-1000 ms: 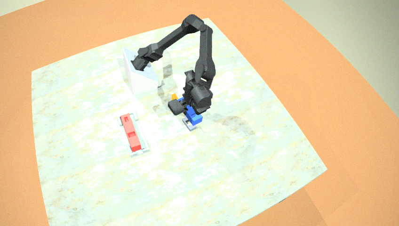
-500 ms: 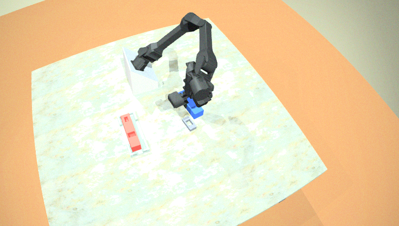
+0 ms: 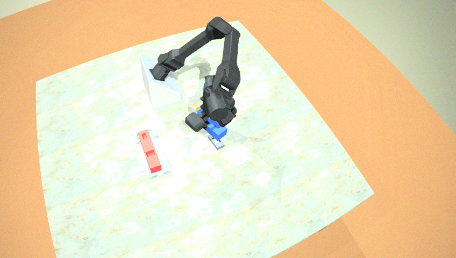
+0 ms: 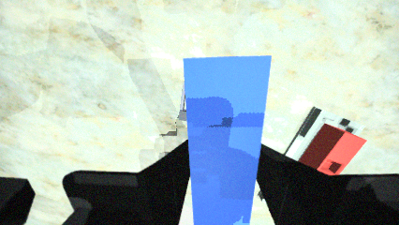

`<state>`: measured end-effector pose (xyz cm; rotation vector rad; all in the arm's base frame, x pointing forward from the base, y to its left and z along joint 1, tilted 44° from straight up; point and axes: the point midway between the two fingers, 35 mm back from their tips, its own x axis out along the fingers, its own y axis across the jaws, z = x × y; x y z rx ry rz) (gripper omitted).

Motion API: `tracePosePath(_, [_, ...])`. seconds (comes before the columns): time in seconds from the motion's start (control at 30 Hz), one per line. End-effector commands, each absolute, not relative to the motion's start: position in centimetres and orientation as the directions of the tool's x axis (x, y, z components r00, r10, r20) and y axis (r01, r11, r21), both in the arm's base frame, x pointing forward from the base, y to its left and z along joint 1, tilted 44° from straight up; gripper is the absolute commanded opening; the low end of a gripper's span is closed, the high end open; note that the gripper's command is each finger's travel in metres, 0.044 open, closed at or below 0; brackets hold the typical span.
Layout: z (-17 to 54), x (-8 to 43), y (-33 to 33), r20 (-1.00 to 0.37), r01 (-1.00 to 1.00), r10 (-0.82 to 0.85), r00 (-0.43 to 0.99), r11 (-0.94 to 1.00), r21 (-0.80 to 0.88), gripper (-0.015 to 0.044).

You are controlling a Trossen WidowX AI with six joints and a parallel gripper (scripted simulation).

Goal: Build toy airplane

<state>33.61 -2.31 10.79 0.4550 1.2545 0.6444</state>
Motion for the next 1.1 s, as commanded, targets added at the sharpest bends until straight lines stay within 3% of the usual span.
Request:
tracePosePath(0.0, [9.8,33.8,-3.4,-0.727,-0.257,0.663,0.179,0.745,0.615,0.0000])
tracePosePath(1.07, [1.6,32.8,-9.9,-0.737,-0.688,0.652,0.177,0.617,0.381,0.0000])
